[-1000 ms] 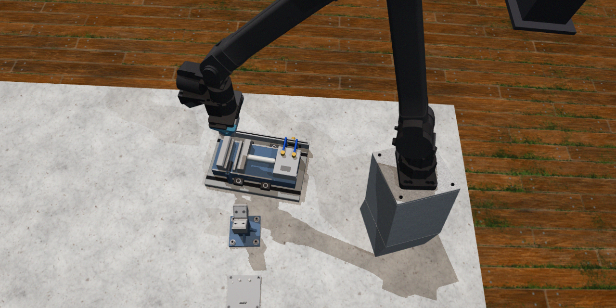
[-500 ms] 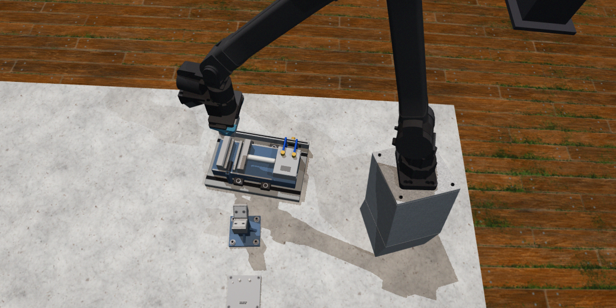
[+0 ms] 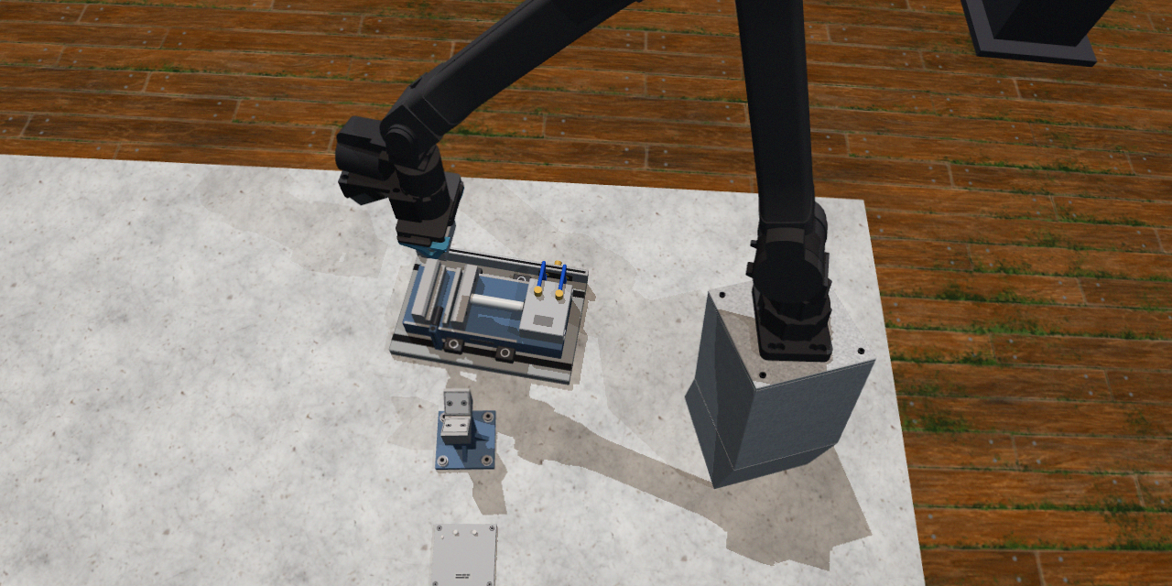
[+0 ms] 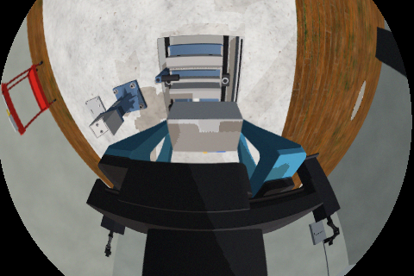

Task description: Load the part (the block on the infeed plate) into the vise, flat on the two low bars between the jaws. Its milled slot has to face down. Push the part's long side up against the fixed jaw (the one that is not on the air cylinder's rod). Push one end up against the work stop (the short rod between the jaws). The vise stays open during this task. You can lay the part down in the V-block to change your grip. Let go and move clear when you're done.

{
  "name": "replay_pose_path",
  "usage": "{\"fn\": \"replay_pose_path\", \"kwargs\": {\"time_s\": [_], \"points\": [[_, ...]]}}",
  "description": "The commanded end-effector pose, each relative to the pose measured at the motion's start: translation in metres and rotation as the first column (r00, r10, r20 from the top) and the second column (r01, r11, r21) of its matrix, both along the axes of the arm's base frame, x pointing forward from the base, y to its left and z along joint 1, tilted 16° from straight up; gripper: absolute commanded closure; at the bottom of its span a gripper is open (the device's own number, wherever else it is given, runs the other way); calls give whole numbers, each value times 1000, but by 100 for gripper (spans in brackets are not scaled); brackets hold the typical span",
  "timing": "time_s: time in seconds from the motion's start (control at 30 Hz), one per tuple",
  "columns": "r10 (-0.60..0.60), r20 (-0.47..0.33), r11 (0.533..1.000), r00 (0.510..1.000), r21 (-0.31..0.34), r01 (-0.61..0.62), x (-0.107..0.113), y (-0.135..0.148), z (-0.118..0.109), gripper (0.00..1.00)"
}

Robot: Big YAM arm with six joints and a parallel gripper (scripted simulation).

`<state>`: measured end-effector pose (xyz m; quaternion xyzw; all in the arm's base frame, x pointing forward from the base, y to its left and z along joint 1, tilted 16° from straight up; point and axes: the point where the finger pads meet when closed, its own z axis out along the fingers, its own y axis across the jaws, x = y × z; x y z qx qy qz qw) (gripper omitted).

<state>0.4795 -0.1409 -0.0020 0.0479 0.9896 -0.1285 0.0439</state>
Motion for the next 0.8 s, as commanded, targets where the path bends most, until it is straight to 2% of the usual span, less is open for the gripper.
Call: {"fn": "replay_pose_path", "kwargs": {"time_s": [0.0,0.63,0.77], "points": [[-9,64,1000,998,-10,10,20,-2,31,100],[-19,82,1000,996,-13,20,22,-7,27,100],[-26,45,1000,999,-5,26,15,-9,6,100]]}}
